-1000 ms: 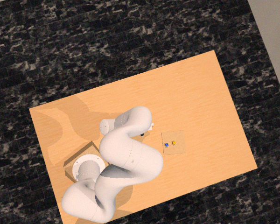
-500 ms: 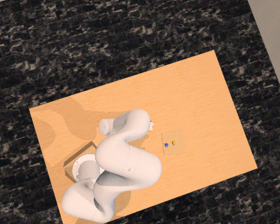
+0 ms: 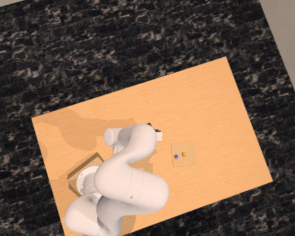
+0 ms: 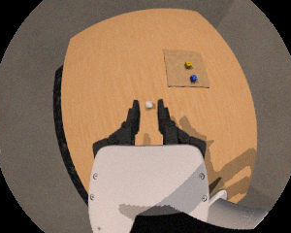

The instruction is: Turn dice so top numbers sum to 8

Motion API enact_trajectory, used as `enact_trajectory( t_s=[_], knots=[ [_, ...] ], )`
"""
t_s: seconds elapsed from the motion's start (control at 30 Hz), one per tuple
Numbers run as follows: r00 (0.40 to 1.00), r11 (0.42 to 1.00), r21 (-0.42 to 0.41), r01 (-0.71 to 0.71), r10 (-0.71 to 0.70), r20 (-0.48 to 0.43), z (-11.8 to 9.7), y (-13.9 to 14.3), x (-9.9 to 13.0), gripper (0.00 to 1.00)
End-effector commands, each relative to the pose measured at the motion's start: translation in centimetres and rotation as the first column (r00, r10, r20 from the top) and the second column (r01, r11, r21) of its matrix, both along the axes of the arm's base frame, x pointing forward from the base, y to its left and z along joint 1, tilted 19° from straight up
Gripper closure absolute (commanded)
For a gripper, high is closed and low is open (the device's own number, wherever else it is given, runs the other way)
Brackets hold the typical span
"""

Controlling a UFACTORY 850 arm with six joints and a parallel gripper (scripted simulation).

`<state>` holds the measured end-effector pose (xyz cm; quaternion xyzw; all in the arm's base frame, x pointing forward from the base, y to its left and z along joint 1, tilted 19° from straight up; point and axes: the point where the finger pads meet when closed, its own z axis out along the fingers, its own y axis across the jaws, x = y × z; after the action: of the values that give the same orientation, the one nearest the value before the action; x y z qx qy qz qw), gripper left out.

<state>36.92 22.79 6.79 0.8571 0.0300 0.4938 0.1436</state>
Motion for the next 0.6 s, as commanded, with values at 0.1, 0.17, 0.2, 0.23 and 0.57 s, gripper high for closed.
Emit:
enact_trajectory(
  t_s=[0.1,0.17,0.2,0.23,0.57],
  knots=[
    [0.999,0.999,-0.03,0.029,-0.03,-0.015,0.2,-0.6,0.3,0.69],
    [0.997,0.996,-0.065,0.063,-0.065,-0.036,0.3,-1.3,0.6,0.69],
    [0.995,0.993,-0.086,0.083,-0.088,-0.051,0.4,-1.8,0.7,0.69],
    [0.991,0.988,-0.11,0.106,-0.115,-0.069,0.5,-2.3,0.9,0.69],
    [0.915,0.938,-0.25,0.239,-0.304,-0.265,0.9,-5.1,1.1,0.69]
  ],
)
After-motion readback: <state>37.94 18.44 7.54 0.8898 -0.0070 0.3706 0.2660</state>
